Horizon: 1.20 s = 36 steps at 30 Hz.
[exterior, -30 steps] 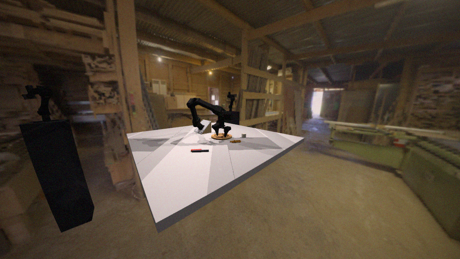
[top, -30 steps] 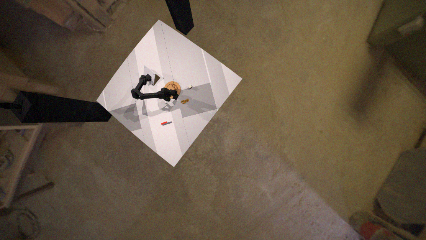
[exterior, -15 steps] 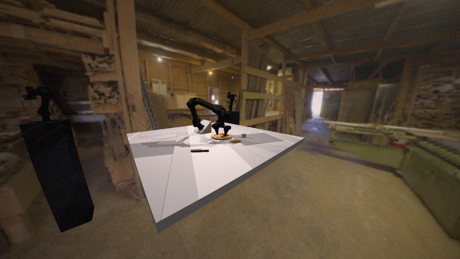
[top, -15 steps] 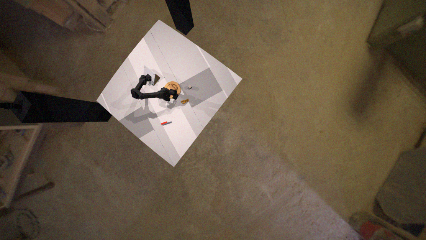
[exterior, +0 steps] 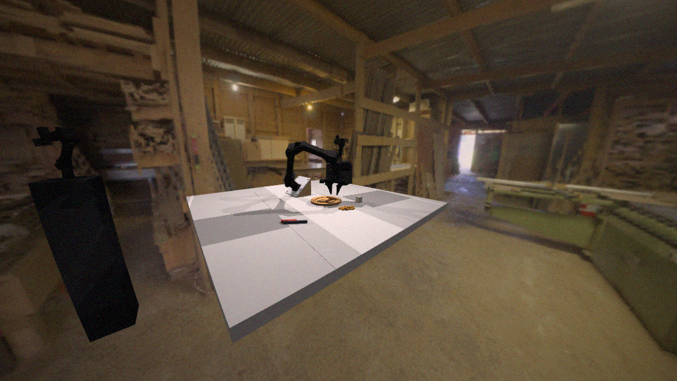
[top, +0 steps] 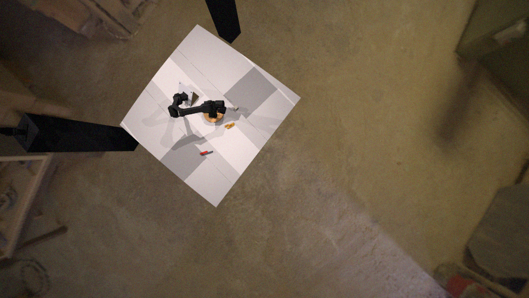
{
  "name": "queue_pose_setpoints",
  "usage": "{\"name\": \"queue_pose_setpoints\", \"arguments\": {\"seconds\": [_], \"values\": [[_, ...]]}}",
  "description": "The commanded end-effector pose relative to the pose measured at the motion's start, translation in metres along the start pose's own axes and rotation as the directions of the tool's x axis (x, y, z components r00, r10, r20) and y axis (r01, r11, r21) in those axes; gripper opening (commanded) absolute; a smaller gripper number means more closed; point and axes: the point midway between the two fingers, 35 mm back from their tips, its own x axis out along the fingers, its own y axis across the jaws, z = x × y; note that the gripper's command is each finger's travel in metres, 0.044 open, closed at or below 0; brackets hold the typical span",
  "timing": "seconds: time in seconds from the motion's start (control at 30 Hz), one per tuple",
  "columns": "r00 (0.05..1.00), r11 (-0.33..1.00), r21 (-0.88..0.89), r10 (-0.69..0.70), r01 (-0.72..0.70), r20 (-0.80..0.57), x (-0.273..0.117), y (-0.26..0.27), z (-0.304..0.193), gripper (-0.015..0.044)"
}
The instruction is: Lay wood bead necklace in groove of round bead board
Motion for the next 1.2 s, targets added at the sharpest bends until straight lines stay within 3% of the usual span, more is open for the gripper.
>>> {"name": "queue_pose_setpoints", "arguments": {"seconds": [0.0,1.07,1.17], "values": [[1.0,0.999,-0.046,-0.001,0.001,-0.004,-0.005,0.003,-0.017,0.012],[1.0,0.999,-0.047,-0.001,0.001,-0.002,0.035,0.003,-0.018,0.012],[1.0,0.999,-0.045,0.001,-0.001,-0.008,0.032,0.004,-0.019,0.01]]}}
